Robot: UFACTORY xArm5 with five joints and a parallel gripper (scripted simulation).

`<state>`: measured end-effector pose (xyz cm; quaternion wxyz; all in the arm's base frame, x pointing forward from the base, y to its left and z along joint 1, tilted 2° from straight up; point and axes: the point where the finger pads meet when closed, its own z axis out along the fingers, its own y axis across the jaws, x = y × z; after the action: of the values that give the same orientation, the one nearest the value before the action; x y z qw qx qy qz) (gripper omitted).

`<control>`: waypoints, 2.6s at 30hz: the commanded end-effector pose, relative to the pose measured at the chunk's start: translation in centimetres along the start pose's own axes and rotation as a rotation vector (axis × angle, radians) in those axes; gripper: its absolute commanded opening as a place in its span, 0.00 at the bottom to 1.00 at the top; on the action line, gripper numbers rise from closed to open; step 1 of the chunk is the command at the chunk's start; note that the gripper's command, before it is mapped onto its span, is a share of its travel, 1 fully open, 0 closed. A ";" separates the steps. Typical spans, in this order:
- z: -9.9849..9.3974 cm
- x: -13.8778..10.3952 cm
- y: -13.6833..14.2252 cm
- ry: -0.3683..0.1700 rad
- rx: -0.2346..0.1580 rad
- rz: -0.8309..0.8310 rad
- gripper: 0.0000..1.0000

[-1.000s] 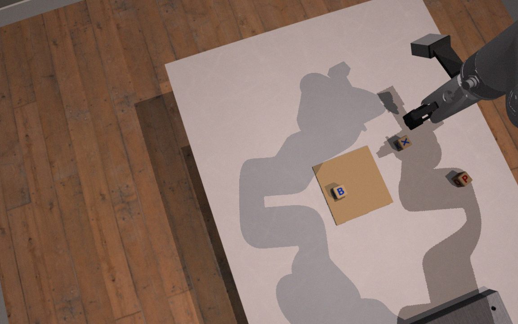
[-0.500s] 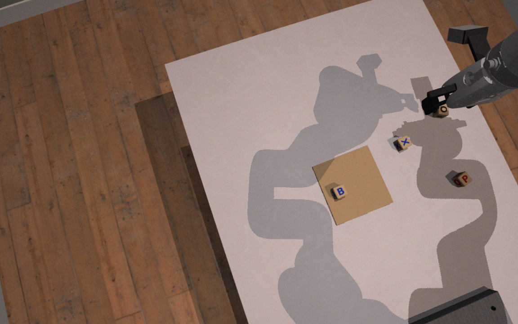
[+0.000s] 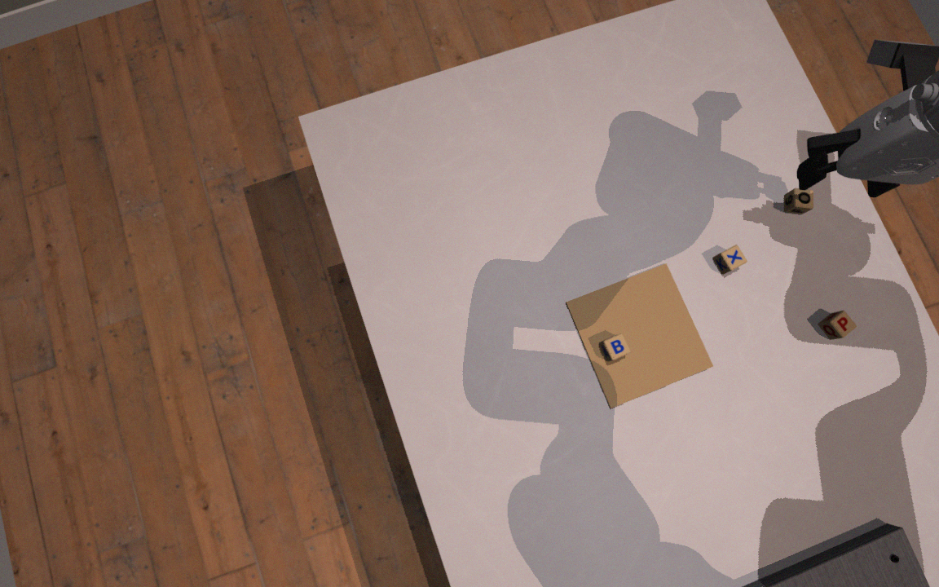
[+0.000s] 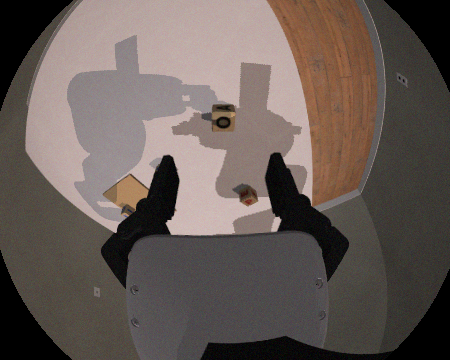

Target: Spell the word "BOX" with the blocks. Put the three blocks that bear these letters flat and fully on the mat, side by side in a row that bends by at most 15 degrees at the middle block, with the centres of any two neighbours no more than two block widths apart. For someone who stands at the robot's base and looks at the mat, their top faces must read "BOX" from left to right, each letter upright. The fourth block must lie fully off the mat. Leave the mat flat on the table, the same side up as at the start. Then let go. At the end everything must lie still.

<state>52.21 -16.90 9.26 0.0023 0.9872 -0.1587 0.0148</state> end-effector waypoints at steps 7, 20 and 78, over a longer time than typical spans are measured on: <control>-0.1 0.3 0.4 0.003 0.000 0.025 0.63; -0.1 0.3 0.4 0.003 0.000 0.025 0.63; 3.9 0.4 0.3 0.003 0.000 0.025 0.63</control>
<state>52.46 -17.25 5.66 0.0020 0.9852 -0.1710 0.0136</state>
